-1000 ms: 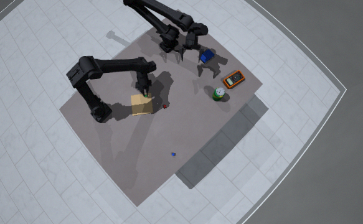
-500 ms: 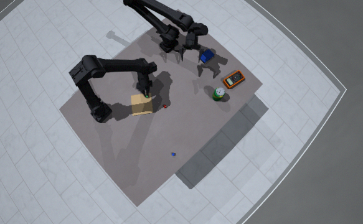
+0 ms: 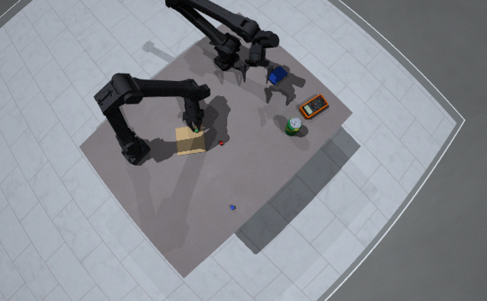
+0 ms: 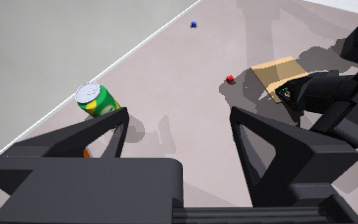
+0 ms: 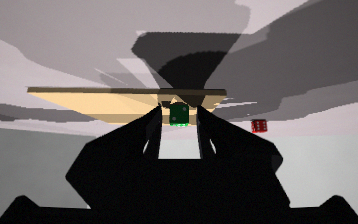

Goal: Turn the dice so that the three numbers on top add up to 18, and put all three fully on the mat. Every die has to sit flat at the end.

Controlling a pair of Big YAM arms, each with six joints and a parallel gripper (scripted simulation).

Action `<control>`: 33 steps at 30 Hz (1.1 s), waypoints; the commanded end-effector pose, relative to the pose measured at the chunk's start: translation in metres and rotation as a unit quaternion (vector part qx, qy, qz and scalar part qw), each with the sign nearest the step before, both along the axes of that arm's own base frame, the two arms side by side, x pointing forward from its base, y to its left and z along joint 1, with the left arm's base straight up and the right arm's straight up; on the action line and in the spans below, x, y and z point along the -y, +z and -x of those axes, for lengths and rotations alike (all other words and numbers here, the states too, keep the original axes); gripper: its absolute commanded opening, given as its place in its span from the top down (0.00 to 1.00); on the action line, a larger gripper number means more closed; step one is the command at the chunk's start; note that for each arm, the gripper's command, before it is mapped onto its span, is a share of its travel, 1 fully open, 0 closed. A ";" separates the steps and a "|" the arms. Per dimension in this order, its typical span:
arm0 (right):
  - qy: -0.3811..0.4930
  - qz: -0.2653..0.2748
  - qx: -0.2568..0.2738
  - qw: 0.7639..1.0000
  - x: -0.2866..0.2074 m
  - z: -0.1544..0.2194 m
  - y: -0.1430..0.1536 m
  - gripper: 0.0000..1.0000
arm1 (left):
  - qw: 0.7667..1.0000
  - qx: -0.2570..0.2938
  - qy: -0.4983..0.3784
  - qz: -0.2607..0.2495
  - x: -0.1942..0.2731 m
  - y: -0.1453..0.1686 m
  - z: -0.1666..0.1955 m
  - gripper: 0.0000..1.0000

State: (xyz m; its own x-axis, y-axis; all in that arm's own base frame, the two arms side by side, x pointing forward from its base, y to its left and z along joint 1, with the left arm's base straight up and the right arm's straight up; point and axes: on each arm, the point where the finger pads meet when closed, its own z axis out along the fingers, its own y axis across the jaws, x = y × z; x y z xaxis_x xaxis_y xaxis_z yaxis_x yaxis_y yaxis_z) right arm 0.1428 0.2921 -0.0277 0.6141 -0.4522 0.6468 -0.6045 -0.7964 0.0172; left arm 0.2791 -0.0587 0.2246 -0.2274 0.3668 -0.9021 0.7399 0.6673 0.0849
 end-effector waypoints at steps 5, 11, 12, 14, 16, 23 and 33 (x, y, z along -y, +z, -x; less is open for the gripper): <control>-0.004 -0.035 0.007 0.999 -0.017 0.005 0.018 0.60 | 0.999 0.032 -0.013 -0.012 0.002 0.030 -0.007 0.00; -0.004 -0.048 0.006 0.999 -0.039 0.012 0.041 0.60 | 0.999 0.023 -0.046 -0.015 0.011 0.023 0.006 0.00; -0.003 -0.050 0.008 0.999 -0.044 0.014 0.046 0.60 | 0.998 0.023 -0.053 -0.017 0.013 0.021 0.009 0.00; -0.003 -0.061 0.007 0.998 -0.053 0.024 0.064 0.60 | 0.997 0.022 -0.066 -0.019 0.016 0.019 0.014 0.00; -0.003 -0.061 0.006 0.998 -0.059 0.033 0.078 0.60 | 0.996 0.021 -0.078 -0.022 0.019 0.017 0.019 0.00; -0.020 -0.069 0.003 0.997 -0.069 0.043 0.100 0.61 | 0.996 0.018 -0.088 -0.024 0.020 0.014 0.025 0.00; -0.175 -0.167 -0.056 0.969 -0.071 -0.028 0.065 0.61 | 0.995 0.004 -0.096 -0.019 0.024 0.022 0.015 0.00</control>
